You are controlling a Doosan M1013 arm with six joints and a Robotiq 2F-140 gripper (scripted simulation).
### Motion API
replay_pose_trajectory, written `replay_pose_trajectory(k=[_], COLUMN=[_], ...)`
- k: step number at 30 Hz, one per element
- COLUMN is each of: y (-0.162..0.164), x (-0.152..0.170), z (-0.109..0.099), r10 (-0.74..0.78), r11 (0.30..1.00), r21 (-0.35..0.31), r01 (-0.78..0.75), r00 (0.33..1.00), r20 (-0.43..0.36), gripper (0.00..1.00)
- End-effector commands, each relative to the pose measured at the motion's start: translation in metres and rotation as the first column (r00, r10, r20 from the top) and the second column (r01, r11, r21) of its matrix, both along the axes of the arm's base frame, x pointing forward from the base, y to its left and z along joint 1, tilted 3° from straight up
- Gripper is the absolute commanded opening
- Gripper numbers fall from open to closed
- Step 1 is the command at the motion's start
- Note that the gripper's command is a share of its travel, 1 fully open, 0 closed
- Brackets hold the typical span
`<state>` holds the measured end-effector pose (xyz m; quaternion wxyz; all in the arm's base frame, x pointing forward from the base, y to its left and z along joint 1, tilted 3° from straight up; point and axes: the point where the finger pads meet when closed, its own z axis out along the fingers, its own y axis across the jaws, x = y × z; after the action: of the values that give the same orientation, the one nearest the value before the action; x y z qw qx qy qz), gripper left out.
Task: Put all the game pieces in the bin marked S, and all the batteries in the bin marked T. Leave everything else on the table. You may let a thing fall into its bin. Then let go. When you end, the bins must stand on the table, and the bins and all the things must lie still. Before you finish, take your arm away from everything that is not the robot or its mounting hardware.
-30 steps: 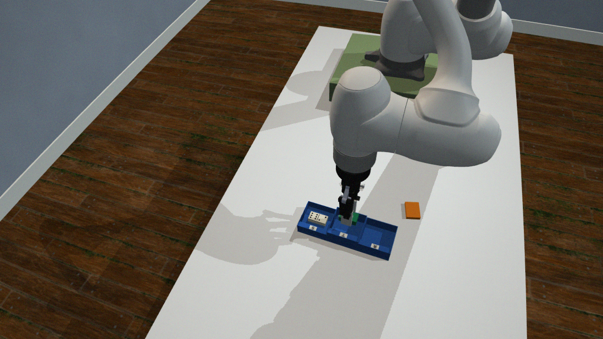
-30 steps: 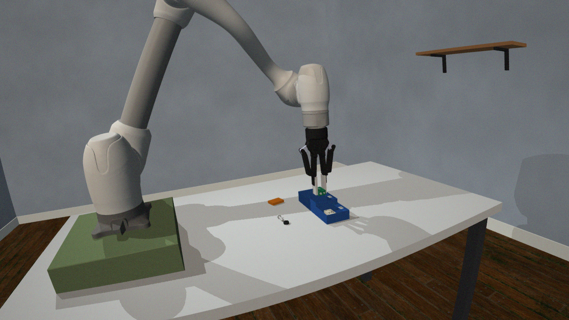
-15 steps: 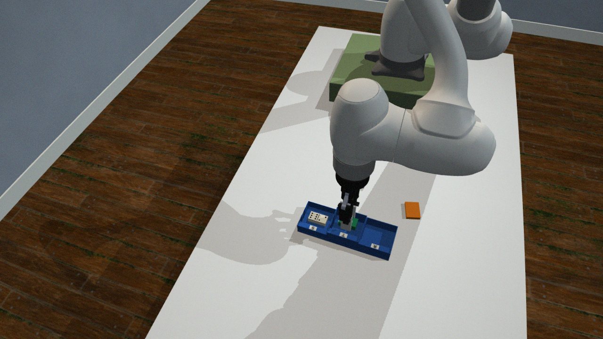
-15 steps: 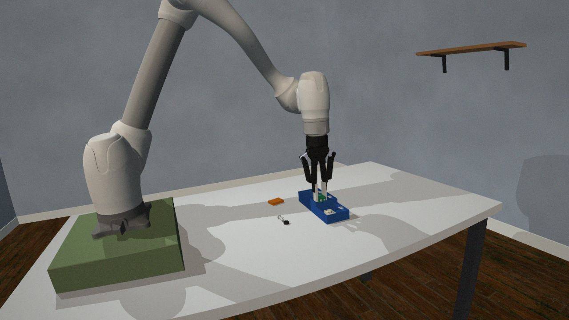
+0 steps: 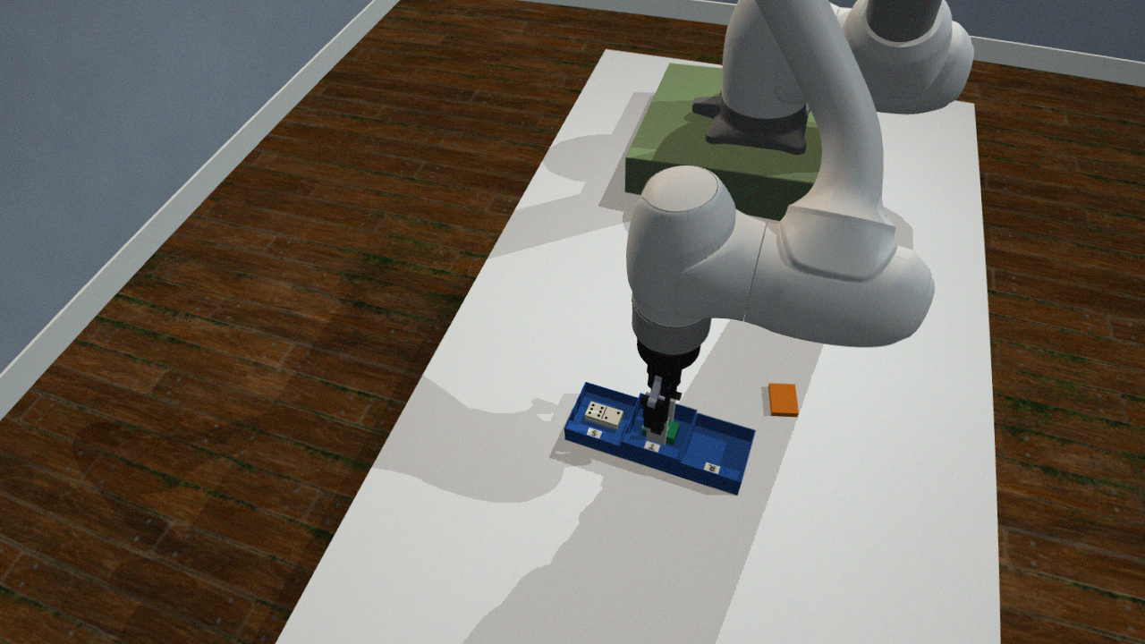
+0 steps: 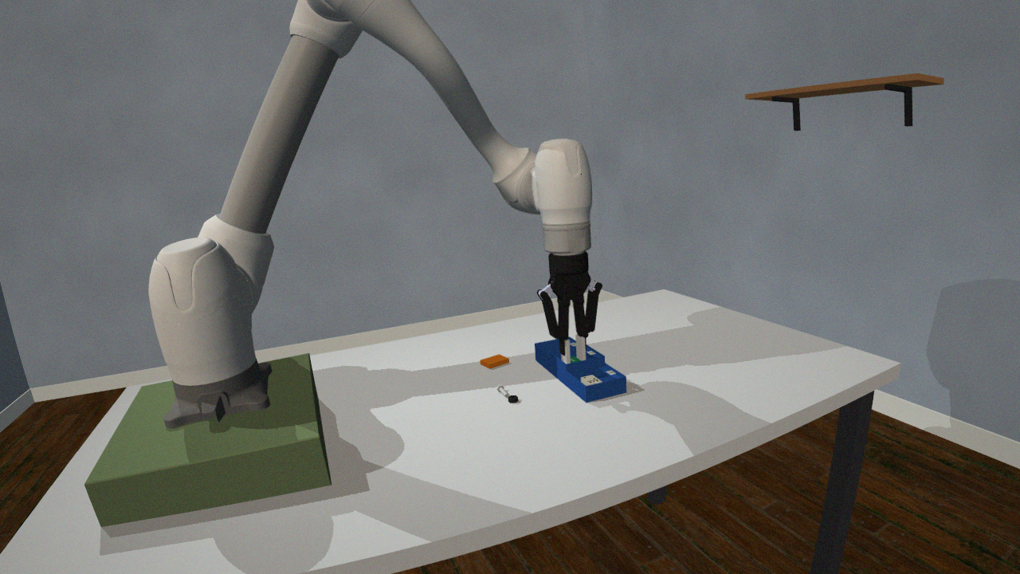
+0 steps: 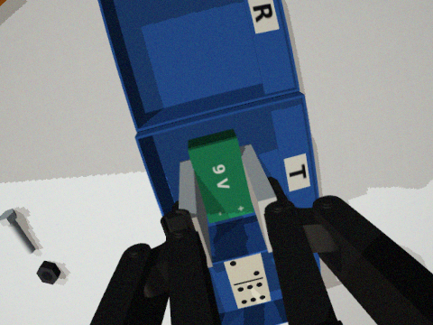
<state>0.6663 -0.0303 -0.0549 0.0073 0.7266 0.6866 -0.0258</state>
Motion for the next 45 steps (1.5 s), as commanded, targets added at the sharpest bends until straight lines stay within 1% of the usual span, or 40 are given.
replay_pose_trajectory(k=[1, 9, 10, 27, 45], y=[0.000, 0.000, 0.000, 0.000, 0.001], x=[0.000, -0.001, -0.001, -0.001, 0.000], z=[0.000, 0.000, 0.000, 0.000, 0.021], r10=[0.000, 0.000, 0.000, 0.000, 0.000], r11=[1.000, 1.000, 1.000, 1.000, 1.000], r21=[0.000, 0.000, 0.000, 0.000, 0.000], r01=[0.000, 0.000, 0.000, 0.000, 0.000], r00=[1.000, 1.000, 1.000, 1.000, 1.000], r20=[0.000, 0.000, 0.000, 0.000, 0.000], gripper=[0.13, 0.13, 0.20, 0.20, 0.20])
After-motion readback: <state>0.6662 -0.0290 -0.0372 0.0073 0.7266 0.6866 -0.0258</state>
